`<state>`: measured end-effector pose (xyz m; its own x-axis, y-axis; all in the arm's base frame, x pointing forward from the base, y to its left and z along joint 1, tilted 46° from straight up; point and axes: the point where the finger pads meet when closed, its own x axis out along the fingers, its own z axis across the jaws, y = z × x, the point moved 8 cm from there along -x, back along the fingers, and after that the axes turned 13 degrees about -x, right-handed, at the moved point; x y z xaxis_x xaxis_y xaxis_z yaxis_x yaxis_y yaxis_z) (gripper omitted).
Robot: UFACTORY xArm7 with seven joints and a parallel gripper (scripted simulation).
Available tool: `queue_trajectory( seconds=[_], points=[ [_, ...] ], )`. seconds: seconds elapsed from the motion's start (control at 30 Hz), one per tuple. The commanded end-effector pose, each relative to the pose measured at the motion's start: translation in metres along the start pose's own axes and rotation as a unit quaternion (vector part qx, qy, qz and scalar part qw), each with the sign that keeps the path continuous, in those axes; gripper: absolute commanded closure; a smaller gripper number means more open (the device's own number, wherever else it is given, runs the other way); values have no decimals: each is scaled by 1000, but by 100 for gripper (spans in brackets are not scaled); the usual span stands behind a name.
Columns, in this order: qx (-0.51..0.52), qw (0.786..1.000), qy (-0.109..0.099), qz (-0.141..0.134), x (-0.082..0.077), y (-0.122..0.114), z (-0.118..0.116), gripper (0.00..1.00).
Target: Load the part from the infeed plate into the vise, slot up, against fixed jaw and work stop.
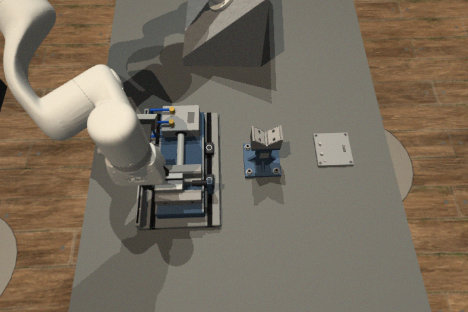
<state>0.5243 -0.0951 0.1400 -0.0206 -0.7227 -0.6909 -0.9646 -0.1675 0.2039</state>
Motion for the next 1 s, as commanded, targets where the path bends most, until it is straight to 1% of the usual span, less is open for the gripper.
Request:
queue_trajectory(
  seconds=[0.0,0.97],
  points=[
    [0,1000,0,-3,-2,-1,0,100],
    [0,1000,0,-3,-2,-2,4,100]
  ],
)
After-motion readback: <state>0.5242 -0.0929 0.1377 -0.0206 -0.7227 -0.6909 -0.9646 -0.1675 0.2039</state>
